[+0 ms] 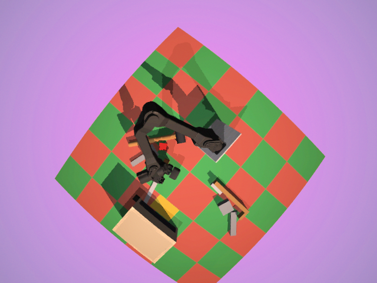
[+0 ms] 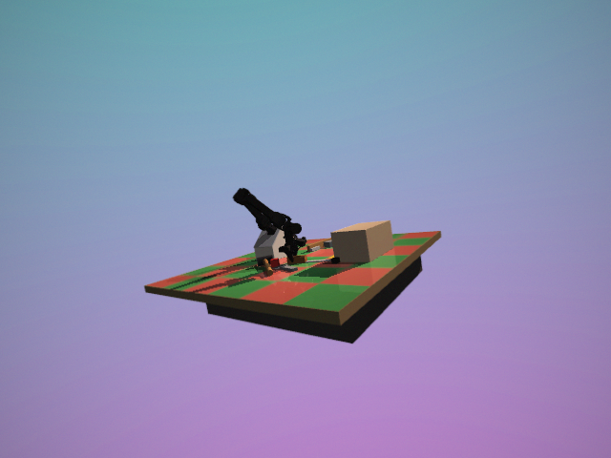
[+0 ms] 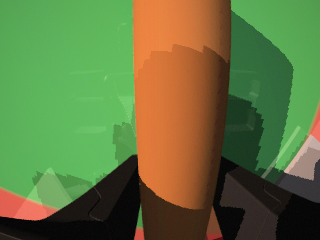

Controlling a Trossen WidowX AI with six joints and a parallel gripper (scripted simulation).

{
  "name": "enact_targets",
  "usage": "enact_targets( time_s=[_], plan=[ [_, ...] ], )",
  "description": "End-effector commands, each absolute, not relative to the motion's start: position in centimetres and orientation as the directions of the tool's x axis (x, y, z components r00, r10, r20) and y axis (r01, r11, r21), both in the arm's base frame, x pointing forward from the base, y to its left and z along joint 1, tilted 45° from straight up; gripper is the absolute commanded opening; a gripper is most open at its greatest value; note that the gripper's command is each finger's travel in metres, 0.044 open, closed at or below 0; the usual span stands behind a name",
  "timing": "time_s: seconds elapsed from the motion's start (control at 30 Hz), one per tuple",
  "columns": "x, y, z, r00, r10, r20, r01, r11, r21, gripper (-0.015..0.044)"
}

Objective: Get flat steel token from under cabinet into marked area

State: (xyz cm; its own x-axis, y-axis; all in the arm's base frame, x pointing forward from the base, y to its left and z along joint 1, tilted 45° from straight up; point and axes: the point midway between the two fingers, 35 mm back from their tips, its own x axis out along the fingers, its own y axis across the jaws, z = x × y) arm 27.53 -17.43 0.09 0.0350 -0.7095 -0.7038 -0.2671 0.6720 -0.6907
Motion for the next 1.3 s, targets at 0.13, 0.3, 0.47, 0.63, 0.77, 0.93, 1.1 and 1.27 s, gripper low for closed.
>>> enact_targets(
  time_s=[0.13, 0.3, 0.47, 0.63, 0.77, 0.93, 1.1, 1.27],
  plan=[
    [29.0, -17.2, -0.1, 0.044, -0.708, -0.705, -0.261, 0.673, -0.692, 0.0],
    [29.6, -17.0, -0.2, 0.044, -0.708, -0.705, -0.261, 0.673, -0.692, 0.0],
    [30.2, -16.8, -0.3, 0.045, -0.708, -0.705, -0.261, 0.673, -0.692, 0.0],
    [30.7, -16.7, -0.4, 0.045, -0.708, -0.705, -0.261, 0.673, -0.692, 0.0],
    [31.2, -16.6, -0.5, 0.045, -0.708, -0.705, -0.261, 0.673, -0.692, 0.0],
    [31.7, -16.4, -0.6, 0.045, -0.708, -0.705, -0.261, 0.673, -0.692, 0.0],
    [32.3, -16.3, -0.7, 0.046, -0.707, -0.705, -0.261, 0.673, -0.692, 0.0],
    [32.8, -16.1, -0.8, 0.046, -0.707, -0.705, -0.261, 0.673, -0.692, 0.0]
  ],
)
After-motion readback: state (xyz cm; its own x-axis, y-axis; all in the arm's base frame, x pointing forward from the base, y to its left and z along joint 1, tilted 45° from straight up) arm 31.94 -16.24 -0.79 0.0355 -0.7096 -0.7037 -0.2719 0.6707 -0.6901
